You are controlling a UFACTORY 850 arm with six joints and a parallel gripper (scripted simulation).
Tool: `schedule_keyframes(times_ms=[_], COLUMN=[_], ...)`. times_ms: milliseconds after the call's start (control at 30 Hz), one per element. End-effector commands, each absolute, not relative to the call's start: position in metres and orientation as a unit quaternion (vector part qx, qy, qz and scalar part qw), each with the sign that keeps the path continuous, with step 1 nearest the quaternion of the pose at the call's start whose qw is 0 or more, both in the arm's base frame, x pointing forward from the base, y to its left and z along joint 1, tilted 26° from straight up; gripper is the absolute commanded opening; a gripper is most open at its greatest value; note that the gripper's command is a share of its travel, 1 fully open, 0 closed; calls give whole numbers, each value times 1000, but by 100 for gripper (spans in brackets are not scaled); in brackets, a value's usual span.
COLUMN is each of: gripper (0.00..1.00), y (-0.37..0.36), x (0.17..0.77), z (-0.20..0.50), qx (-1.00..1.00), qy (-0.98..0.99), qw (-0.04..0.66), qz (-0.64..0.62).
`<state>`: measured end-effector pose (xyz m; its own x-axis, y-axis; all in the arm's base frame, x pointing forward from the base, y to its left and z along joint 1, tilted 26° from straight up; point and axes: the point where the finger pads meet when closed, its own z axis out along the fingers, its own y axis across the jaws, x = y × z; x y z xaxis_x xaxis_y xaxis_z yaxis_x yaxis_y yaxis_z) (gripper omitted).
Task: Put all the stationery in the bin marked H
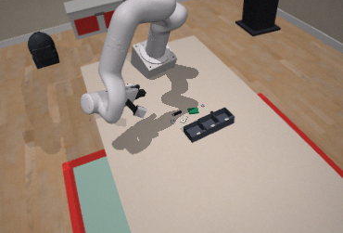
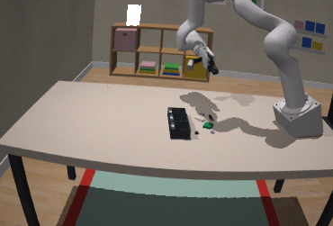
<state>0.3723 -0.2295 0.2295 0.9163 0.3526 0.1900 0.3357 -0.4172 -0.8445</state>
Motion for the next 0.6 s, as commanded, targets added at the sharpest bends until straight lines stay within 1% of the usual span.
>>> schedule_keyframes(times_ms=[0,67,133,267,333,400,467,533,567], gripper=[7,7,7,7,7,7,7,7,7], y=[-209,-204,-189,-185,-170,-167,-151,-149,-141], x=[383,385,391,393,399,400,405,406,408], z=[232,233,235,235,237,238,240,240,242], qx=[-872,-872,-894,-894,-914,-914,-931,-931,-940], qy=[-194,-194,-185,-185,-174,-174,-163,-163,-156], qw=[448,448,407,407,366,366,325,325,303], qz=[23,23,29,29,31,31,27,27,23])
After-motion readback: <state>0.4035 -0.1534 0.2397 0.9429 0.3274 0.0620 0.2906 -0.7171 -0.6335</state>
